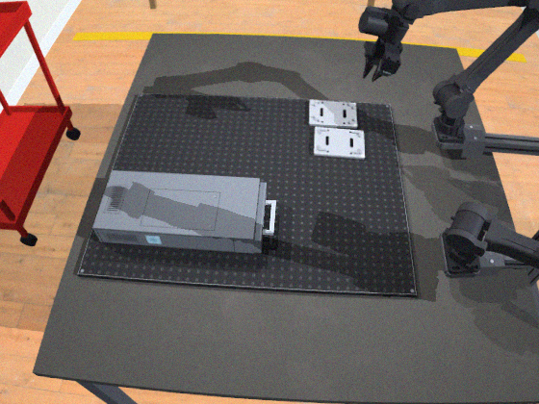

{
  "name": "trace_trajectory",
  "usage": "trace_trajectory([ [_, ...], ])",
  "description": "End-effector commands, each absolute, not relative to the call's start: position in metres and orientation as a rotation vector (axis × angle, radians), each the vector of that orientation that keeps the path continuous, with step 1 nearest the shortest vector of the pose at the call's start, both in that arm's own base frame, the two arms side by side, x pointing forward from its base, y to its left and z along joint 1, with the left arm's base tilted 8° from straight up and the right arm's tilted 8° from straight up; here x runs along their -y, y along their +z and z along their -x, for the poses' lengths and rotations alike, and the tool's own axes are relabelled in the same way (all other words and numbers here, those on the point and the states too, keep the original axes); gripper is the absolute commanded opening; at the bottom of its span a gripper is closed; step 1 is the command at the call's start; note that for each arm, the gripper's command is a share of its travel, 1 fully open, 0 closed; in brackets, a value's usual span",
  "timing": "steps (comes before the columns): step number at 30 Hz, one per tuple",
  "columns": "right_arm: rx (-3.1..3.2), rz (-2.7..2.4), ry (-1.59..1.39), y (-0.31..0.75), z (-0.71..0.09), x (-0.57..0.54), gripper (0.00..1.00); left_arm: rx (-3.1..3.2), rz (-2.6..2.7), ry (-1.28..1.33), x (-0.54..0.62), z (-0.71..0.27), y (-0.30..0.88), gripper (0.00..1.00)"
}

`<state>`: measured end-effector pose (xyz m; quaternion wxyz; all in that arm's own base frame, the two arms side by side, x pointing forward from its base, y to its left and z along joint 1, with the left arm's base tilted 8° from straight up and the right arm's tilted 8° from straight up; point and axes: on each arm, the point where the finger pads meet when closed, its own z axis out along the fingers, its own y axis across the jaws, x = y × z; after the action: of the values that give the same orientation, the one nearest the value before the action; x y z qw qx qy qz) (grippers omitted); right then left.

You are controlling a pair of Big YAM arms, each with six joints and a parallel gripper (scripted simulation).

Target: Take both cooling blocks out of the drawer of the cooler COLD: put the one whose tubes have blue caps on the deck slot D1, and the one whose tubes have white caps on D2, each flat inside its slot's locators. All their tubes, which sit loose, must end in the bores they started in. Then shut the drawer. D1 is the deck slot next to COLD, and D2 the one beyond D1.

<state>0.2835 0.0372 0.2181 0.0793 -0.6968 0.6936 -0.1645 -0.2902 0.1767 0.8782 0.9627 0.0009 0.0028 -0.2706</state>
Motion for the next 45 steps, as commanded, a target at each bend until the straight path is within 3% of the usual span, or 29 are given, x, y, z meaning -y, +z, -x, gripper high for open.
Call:
trace_trajectory([
  [1,-2.008,2.096,-0.513,0.237,-0.293,-0.041,0.28,-0.039,-0.012,-0.540,-0.163,0.272,0.886,0.00],
  [16,-2.008,2.096,-0.513,0.237,-0.293,-0.041,0.28,-0.039,-0.012,-0.540,-0.163,0.272,0.886,0.00],
  [45,-1.989,2.068,-0.510,0.204,-0.368,-0.138,0.28,-0.039,-0.012,-0.540,-0.163,0.272,0.886,0.00],
])
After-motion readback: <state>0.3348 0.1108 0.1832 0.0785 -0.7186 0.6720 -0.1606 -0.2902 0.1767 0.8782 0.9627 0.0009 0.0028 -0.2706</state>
